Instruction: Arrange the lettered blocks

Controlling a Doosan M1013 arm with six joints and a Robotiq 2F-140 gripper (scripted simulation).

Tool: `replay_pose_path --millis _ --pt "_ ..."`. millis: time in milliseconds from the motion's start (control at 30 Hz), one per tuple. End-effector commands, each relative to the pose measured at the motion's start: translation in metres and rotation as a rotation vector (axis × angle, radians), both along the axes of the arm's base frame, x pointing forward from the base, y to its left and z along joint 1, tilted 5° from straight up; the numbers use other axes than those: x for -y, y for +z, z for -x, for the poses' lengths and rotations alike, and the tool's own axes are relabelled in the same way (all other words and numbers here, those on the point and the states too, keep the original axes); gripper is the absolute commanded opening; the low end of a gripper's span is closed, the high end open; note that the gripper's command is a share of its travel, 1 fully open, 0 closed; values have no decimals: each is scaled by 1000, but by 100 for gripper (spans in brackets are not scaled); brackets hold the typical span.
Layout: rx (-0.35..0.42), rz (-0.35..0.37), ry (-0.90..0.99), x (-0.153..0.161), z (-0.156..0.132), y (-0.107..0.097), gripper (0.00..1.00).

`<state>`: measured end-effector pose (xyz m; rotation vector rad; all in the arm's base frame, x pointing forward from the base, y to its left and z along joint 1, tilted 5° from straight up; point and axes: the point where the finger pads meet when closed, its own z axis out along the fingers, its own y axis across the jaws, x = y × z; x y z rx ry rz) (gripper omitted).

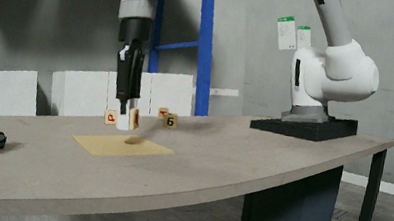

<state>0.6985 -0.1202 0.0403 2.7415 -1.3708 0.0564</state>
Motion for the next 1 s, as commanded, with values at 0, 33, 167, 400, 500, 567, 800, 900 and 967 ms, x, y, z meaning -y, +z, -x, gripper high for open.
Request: replay_pose_path --millis 0,33,167,400,500,567,800,900,967 --pt "1 0 0 -2 -1 22 33" --pt "1 0 0 -2 -1 30 33" --pt "1 0 0 -4 -1 43 33" --pt "1 0 0 -5 -1 60 33" --pt "1 0 0 -5 -1 60 33" --pt "1 0 0 -5 -1 60 33" --pt "10 0 -102 -1 -2 60 33" --pt "21 0 -231 3 -3 60 33" --pt "27 0 -308 6 -4 61 33"
